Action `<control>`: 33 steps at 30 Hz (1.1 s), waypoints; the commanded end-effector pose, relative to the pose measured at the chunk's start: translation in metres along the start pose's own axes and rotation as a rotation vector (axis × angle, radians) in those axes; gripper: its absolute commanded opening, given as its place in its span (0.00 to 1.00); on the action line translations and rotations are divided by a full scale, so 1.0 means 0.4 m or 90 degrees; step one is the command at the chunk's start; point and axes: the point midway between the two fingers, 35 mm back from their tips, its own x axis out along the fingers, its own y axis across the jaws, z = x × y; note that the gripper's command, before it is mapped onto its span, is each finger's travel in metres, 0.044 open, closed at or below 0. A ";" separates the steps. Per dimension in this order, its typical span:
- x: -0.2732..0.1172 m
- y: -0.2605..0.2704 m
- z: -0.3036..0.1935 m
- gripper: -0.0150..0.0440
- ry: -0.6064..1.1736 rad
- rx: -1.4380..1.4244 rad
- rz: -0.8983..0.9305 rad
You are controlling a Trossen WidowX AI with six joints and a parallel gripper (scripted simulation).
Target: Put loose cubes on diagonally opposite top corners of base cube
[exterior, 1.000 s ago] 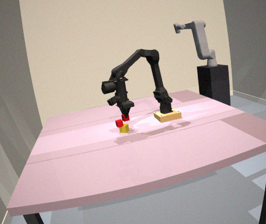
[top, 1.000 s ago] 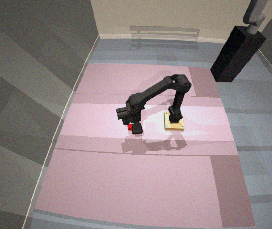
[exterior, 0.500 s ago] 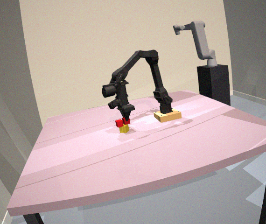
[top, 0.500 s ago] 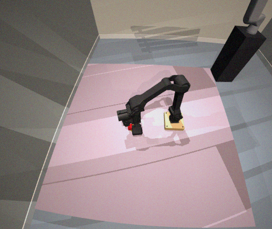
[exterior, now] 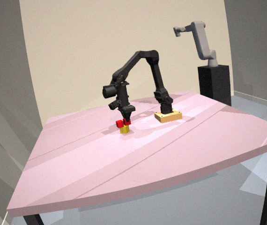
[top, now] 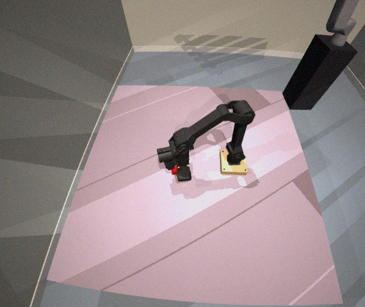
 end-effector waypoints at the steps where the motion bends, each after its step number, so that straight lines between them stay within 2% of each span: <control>1: 0.001 -0.002 0.000 0.43 -0.001 -0.002 -0.003; 4: 0.001 -0.002 0.000 0.43 -0.001 -0.002 -0.003; 8: 0.001 -0.002 0.000 0.60 -0.001 -0.002 -0.003; 33: -0.070 0.000 0.000 0.60 0.000 0.000 0.000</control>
